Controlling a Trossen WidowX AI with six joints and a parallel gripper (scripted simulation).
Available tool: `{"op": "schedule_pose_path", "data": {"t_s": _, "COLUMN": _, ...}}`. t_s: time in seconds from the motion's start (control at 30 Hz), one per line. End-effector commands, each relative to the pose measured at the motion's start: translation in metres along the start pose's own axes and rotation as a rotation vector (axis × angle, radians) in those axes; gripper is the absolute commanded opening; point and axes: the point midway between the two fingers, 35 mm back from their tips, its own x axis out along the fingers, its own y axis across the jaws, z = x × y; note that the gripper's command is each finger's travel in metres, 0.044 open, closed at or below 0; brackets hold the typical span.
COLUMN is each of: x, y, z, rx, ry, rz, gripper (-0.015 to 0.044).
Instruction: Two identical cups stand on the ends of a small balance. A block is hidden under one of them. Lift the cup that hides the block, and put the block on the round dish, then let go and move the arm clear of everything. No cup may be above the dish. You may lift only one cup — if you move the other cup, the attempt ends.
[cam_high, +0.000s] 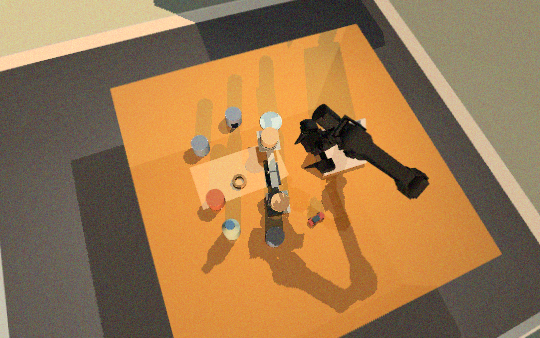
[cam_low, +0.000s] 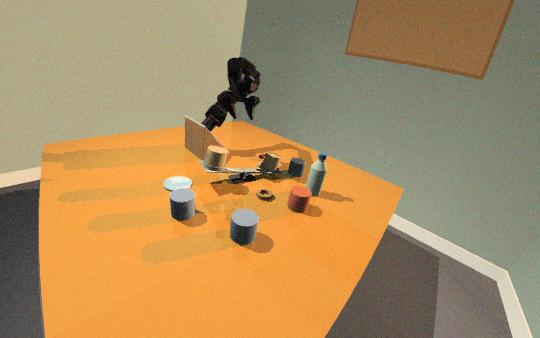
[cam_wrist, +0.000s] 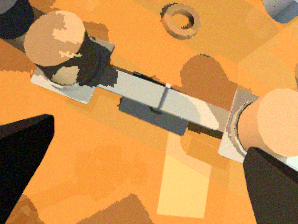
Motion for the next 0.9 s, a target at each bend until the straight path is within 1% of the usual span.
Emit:
{"op": "schedule_pose_path", "data": {"t_s": 0.0, "x": 0.006, "y": 0.003, "z": 0.008, "rx": -0.070, "ry": 0.042, "rz": 0.018, "gripper": 0.0440}}
{"op": "schedule_pose_path", "data": {"t_s": 0.43, "x": 0.037, "y": 0.027, "z": 0.029, "rx": -0.448, "ry": 0.173, "rz": 0.111, "gripper": 0.0440}}
{"op": "schedule_pose_path", "data": {"t_s": 0.87, "x": 0.075, "y": 0.056, "z": 0.047, "rx": -0.804, "ry": 0.295, "rz": 0.253, "gripper": 0.0440}}
